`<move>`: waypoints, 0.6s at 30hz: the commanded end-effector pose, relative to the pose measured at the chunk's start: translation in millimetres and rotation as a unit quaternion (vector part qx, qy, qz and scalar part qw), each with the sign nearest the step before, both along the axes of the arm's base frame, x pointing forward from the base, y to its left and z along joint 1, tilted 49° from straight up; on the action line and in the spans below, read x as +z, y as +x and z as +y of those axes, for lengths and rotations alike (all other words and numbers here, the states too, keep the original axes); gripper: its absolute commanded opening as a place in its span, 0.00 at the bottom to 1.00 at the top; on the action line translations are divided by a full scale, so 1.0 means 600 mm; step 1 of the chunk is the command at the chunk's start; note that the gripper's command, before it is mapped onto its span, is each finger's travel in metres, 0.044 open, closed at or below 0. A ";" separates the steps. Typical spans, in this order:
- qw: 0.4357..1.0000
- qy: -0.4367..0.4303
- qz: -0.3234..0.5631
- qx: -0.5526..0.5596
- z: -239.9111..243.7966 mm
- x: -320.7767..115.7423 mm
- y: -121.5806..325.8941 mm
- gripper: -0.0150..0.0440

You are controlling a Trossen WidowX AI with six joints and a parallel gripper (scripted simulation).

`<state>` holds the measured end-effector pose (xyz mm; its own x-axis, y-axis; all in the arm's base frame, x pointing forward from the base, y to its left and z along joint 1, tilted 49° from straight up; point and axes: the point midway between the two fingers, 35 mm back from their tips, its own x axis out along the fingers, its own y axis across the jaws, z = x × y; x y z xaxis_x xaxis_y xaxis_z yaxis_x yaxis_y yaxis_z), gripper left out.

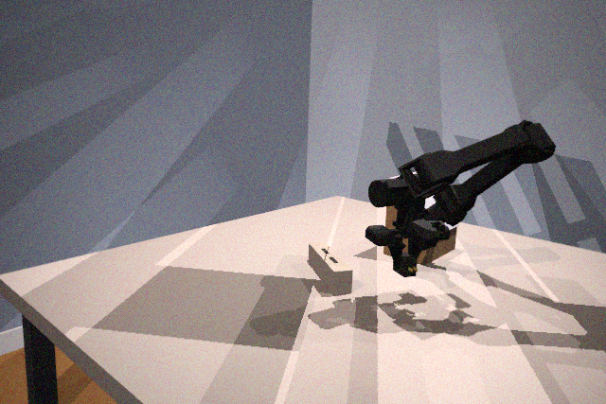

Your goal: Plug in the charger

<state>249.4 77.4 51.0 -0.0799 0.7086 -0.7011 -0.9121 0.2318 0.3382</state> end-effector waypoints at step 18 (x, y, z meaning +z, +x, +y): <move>0.980 -0.010 0.145 -0.132 -0.017 -0.043 -0.008 0.25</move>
<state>246.6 70.0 32.0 -0.0877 0.7152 -0.6934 -0.7413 0.4181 0.5250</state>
